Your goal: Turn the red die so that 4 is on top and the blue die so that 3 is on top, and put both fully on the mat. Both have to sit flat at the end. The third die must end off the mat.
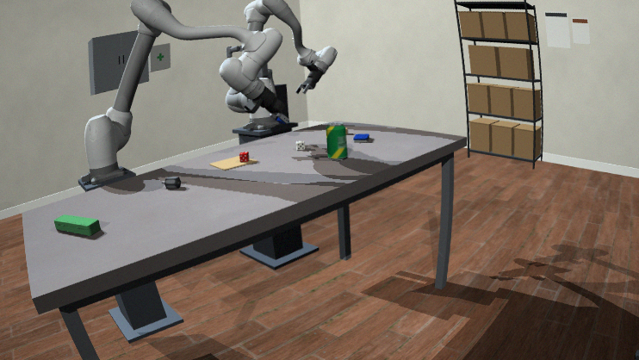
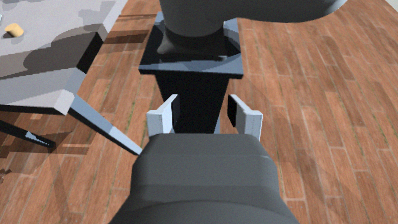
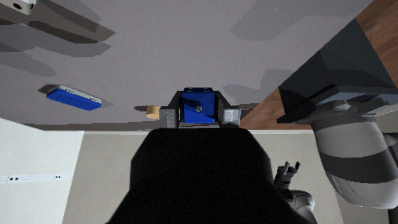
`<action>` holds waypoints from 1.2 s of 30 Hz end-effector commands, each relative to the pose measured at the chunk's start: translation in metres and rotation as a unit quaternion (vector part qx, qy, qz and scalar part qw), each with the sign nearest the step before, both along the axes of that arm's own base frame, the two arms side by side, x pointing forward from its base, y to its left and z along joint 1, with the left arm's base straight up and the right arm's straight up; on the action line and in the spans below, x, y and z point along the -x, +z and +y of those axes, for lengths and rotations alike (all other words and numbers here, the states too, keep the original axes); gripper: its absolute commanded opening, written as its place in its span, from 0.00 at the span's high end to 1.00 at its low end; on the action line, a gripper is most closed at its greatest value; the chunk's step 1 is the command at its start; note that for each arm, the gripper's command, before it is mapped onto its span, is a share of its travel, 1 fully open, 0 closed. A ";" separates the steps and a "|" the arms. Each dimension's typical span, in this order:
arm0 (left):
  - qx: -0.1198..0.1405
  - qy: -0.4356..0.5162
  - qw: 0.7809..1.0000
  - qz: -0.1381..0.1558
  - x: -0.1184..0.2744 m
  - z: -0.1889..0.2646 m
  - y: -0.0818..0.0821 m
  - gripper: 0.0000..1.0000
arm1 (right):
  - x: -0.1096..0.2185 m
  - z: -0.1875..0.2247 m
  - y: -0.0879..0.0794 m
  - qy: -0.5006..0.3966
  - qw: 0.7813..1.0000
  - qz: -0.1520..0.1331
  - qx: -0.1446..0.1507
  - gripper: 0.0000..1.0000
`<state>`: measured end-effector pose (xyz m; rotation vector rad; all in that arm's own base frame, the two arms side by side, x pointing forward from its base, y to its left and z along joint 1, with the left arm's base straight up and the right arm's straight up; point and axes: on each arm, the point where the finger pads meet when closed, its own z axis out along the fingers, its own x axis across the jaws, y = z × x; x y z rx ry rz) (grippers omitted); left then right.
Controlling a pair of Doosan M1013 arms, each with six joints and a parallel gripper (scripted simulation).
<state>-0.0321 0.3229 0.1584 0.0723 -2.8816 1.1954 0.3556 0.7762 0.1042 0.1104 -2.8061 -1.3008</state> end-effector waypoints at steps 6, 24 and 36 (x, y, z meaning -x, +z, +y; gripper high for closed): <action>-0.001 0.000 1.000 0.000 0.000 0.000 0.000 0.00 | 0.002 -0.001 -0.001 0.004 0.995 0.003 -0.101 0.43; -0.001 0.000 1.000 0.000 0.000 0.000 0.000 0.00 | 0.001 -0.001 -0.016 0.004 0.994 0.003 -0.107 0.43; -0.001 0.000 1.000 0.000 0.000 0.000 0.000 0.00 | 0.002 -0.001 -0.056 0.004 0.994 0.003 -0.107 0.43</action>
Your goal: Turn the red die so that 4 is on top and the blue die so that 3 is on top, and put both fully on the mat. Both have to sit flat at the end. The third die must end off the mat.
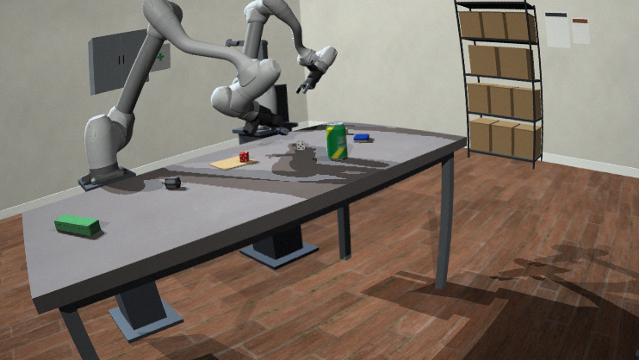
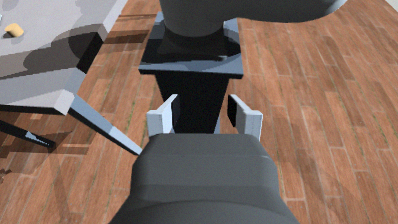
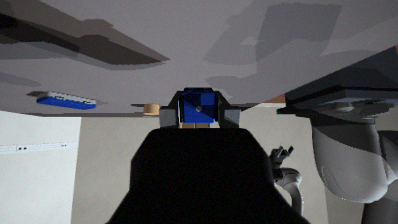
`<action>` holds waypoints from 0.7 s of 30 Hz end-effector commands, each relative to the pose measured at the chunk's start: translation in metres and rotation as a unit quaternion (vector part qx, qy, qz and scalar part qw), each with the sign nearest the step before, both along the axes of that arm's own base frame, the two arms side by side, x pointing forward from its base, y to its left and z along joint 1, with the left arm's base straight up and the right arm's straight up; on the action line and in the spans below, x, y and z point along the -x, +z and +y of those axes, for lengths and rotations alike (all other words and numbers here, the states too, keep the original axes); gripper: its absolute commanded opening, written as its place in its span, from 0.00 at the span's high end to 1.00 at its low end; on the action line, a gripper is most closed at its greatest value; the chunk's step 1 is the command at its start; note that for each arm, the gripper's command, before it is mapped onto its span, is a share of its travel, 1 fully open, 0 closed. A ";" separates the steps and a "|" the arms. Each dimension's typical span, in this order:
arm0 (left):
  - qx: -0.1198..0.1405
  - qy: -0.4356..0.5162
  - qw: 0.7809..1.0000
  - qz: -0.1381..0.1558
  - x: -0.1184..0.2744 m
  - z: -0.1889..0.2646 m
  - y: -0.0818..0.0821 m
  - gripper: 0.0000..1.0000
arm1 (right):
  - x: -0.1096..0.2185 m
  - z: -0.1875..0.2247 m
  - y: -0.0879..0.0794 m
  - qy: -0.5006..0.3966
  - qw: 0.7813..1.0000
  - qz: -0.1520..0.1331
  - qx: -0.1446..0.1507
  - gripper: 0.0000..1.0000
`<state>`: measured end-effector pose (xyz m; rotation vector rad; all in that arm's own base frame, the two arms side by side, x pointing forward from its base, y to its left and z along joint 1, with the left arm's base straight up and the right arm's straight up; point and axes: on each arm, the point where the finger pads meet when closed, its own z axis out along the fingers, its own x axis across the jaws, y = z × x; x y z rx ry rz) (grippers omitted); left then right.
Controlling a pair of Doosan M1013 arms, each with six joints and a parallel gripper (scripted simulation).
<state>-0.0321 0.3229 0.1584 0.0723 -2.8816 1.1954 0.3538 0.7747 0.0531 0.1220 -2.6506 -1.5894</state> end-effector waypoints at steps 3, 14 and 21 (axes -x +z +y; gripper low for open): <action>-0.001 0.000 1.000 0.000 0.000 0.000 0.000 0.00 | 0.000 0.001 -0.008 0.000 1.000 0.000 -0.001 0.43; -0.001 0.000 1.000 0.000 0.000 0.000 0.000 0.00 | 0.000 0.000 -0.019 0.000 1.000 0.000 -0.001 0.43; -0.001 0.000 1.000 0.000 0.000 0.000 0.000 0.00 | 0.000 0.000 -0.019 0.000 1.000 0.000 -0.001 0.43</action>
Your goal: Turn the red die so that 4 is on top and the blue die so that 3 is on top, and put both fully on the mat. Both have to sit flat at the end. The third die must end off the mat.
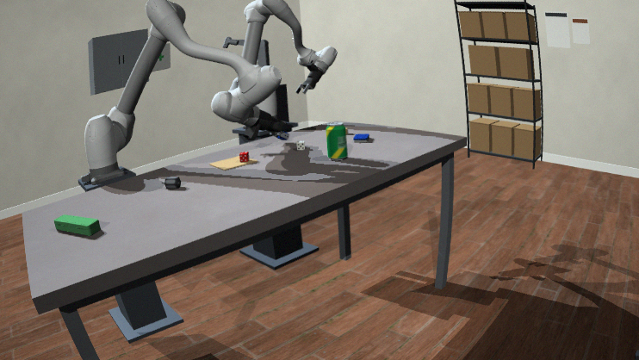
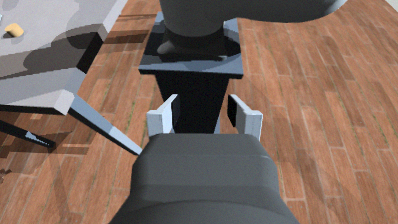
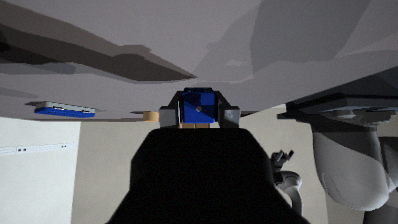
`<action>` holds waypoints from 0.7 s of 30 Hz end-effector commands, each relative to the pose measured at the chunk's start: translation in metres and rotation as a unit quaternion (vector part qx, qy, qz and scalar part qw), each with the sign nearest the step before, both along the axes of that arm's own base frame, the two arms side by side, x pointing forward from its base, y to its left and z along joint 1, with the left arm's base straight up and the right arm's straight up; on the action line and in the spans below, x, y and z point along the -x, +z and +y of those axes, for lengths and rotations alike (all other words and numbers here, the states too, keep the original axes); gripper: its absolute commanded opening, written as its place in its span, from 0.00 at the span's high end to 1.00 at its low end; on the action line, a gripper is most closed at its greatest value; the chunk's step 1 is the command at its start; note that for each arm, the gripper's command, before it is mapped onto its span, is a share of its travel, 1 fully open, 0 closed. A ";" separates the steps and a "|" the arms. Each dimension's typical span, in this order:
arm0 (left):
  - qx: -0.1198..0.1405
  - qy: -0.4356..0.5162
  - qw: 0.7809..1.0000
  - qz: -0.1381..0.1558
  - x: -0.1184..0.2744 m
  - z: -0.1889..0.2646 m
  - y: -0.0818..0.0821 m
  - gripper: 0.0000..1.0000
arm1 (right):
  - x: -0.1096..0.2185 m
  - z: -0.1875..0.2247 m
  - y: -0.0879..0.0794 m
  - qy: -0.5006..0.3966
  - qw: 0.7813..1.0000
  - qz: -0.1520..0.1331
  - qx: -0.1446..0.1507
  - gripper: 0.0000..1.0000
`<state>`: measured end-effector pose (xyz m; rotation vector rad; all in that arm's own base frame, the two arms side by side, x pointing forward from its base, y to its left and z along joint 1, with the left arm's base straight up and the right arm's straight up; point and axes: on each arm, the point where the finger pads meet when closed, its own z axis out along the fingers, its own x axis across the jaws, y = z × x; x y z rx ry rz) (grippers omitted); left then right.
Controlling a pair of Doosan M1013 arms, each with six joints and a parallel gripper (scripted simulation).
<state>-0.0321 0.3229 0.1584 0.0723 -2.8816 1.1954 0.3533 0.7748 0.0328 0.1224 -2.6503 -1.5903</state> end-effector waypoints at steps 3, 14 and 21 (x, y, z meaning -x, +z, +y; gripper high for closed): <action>-0.001 0.000 1.000 0.000 0.000 0.000 0.000 0.00 | 0.000 0.000 0.001 0.000 1.000 0.000 -0.001 0.43; -0.001 0.000 1.000 0.000 0.000 0.000 0.000 0.00 | 0.000 0.000 0.001 0.000 1.000 0.000 -0.001 0.43; -0.001 0.000 1.000 0.000 0.000 0.000 0.000 0.00 | 0.000 0.000 -0.001 0.000 1.000 0.000 -0.001 0.43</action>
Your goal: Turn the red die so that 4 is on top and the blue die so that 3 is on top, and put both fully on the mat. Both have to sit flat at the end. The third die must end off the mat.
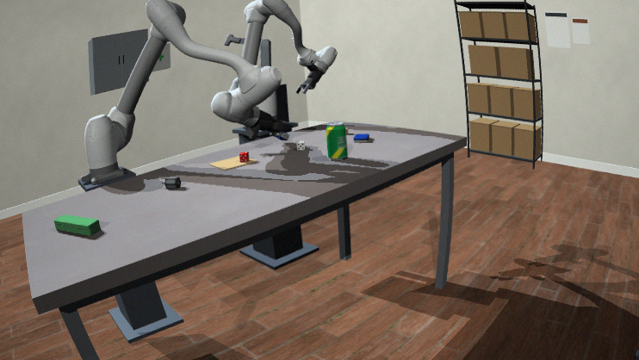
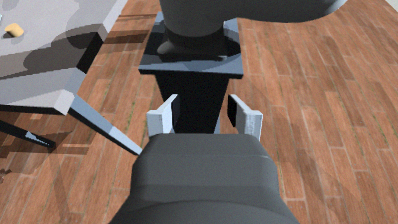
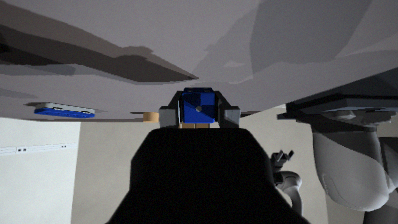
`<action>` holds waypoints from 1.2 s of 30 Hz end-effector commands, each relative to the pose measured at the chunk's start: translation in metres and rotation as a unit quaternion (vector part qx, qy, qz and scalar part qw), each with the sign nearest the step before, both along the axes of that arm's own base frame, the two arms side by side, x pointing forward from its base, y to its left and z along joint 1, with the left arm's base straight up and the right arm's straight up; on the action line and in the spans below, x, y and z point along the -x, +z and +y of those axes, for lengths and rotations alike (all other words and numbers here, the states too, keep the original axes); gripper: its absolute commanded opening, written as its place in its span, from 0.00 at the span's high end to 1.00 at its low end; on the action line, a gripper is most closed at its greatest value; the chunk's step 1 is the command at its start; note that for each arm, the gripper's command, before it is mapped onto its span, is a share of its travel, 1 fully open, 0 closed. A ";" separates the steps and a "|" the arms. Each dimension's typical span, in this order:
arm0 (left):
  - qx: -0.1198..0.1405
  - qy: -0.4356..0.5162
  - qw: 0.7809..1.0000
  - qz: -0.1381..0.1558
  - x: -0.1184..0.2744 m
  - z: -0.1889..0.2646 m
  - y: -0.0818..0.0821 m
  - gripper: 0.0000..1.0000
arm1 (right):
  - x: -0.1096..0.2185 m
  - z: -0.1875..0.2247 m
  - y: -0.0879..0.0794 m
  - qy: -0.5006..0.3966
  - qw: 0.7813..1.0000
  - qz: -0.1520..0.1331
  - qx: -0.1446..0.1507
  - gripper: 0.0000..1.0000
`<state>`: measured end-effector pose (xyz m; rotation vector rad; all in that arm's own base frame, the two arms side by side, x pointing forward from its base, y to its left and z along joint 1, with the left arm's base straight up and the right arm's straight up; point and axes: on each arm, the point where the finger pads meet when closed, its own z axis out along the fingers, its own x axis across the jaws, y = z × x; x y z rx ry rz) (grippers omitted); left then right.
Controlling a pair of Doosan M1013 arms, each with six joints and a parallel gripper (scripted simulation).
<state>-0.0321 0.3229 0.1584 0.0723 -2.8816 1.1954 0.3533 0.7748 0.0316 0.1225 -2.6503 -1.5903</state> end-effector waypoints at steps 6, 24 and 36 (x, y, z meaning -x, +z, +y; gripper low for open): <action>-0.001 0.000 1.000 0.000 0.000 0.000 0.000 0.00 | 0.000 0.000 -0.004 0.000 1.000 0.000 -0.001 0.43; -0.001 0.000 1.000 0.000 0.000 0.000 0.000 0.00 | 0.000 0.000 -0.010 0.000 1.000 0.000 -0.001 0.43; -0.001 0.000 1.000 0.000 0.000 0.000 0.000 0.00 | 0.000 0.000 -0.010 0.000 1.000 0.000 -0.001 0.43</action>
